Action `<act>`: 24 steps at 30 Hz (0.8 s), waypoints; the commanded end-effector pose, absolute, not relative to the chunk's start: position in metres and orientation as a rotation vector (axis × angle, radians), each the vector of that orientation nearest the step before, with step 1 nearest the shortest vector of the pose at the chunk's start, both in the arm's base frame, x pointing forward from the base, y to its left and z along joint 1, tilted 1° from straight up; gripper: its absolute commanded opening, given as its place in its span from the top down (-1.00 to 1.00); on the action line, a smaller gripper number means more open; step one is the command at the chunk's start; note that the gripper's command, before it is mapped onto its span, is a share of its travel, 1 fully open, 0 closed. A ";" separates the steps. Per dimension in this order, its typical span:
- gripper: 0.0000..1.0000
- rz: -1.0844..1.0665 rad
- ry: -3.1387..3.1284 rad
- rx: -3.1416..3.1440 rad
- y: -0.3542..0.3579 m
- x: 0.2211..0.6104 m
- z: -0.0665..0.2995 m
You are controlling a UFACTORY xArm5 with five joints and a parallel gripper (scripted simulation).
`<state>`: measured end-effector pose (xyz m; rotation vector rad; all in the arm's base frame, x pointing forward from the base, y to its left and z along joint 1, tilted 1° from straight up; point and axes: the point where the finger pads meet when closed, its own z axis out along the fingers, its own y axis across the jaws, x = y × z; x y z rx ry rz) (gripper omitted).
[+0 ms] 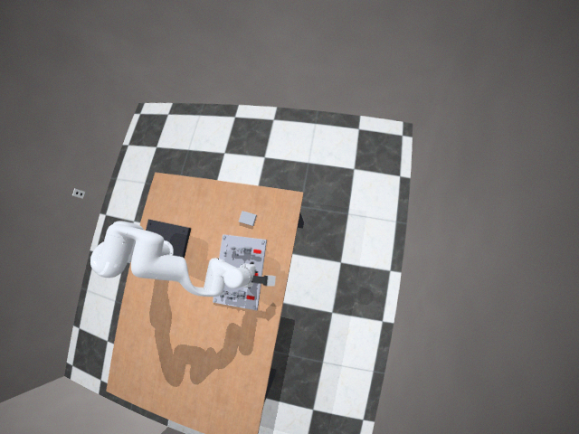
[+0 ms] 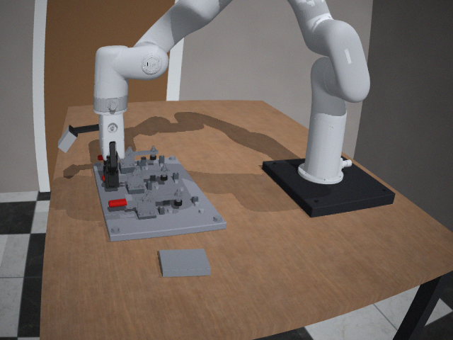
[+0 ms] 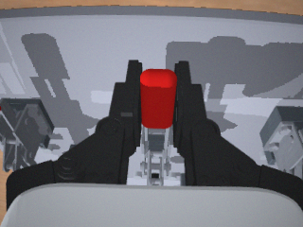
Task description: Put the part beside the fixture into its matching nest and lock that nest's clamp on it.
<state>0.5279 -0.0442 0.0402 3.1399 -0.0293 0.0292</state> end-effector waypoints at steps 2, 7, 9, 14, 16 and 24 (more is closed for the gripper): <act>1.00 0.036 -0.029 3.140 -0.044 0.529 0.042; 1.00 0.036 -0.029 3.140 -0.044 0.529 0.043; 1.00 0.036 -0.029 3.140 -0.044 0.529 0.044; 1.00 0.036 -0.029 3.140 -0.044 0.528 0.045; 1.00 0.036 -0.029 3.140 -0.044 0.528 0.046; 1.00 0.036 -0.029 3.140 -0.044 0.525 0.052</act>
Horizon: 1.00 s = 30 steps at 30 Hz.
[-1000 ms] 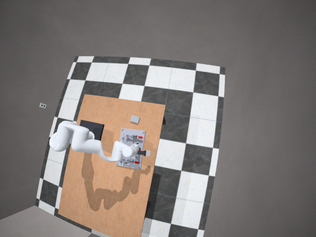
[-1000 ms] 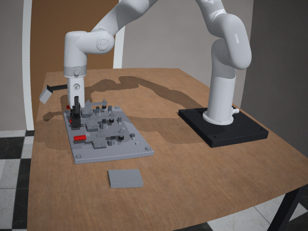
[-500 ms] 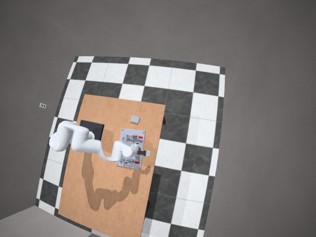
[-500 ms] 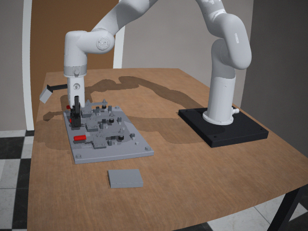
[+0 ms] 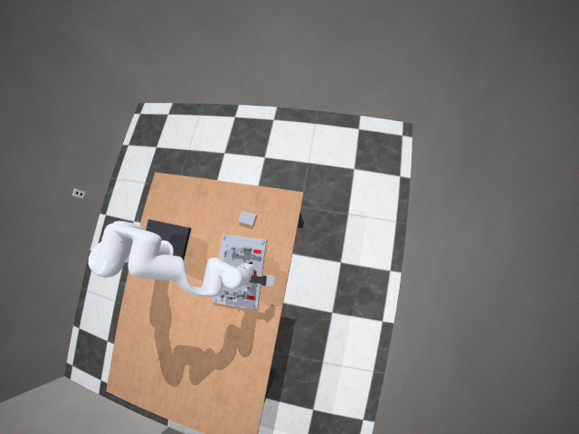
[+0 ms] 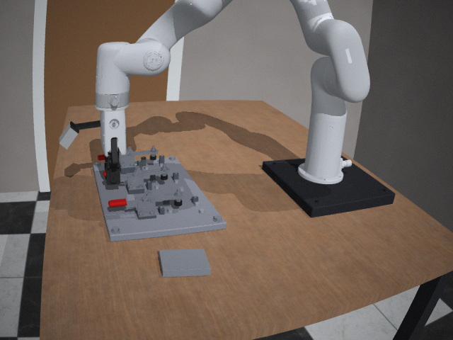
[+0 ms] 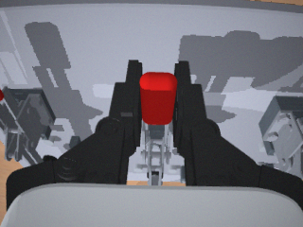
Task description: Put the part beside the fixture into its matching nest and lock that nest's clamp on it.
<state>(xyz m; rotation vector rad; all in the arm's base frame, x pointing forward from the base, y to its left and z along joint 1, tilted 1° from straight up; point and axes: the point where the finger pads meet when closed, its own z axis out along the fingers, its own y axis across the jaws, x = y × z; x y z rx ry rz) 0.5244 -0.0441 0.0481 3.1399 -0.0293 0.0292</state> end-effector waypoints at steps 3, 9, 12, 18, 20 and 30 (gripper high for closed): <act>1.00 0.036 -0.029 3.140 -0.044 0.524 0.053; 1.00 0.036 -0.029 3.140 -0.044 0.520 0.058; 1.00 0.036 -0.029 3.140 -0.044 0.518 0.060; 1.00 0.036 -0.029 3.140 -0.044 0.512 0.065; 1.00 0.036 -0.029 3.140 -0.044 0.512 0.065; 1.00 0.036 -0.029 3.139 -0.044 0.502 0.071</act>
